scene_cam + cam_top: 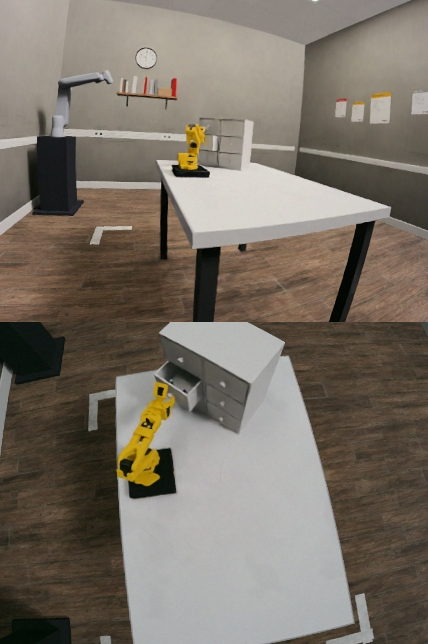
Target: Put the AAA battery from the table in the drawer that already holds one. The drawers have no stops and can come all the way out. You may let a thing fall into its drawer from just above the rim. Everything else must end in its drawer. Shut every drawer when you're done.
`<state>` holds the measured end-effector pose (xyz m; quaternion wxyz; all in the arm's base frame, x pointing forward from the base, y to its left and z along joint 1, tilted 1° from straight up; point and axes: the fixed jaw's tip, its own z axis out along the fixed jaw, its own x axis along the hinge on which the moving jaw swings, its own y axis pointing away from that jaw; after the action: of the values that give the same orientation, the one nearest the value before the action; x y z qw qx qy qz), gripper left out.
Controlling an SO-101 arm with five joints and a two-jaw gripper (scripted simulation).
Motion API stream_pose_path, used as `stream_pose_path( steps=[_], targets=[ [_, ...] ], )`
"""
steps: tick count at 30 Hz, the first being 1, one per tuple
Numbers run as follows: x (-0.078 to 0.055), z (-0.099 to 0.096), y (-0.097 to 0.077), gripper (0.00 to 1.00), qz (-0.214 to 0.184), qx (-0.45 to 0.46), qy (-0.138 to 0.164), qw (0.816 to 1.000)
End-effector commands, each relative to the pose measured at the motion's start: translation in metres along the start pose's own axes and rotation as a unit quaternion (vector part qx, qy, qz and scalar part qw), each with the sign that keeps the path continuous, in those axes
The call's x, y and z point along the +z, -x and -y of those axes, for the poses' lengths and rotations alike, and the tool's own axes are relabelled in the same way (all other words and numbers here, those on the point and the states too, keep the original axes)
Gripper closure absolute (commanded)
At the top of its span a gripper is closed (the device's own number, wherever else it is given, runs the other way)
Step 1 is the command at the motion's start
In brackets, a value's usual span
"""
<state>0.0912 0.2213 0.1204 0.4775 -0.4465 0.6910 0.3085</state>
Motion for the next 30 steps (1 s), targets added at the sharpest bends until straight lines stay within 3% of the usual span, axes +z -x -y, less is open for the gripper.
stream_pose_path(
  steps=[1,20,30],
  targets=[
    [0.001,0.000,0.002,1.00,0.003,0.002,-0.001,1.000],
    [0.001,0.000,0.002,1.00,0.003,0.002,-0.001,1.000],
    [0.011,0.008,0.005,1.00,0.004,0.003,-0.015,1.000]
  ],
)
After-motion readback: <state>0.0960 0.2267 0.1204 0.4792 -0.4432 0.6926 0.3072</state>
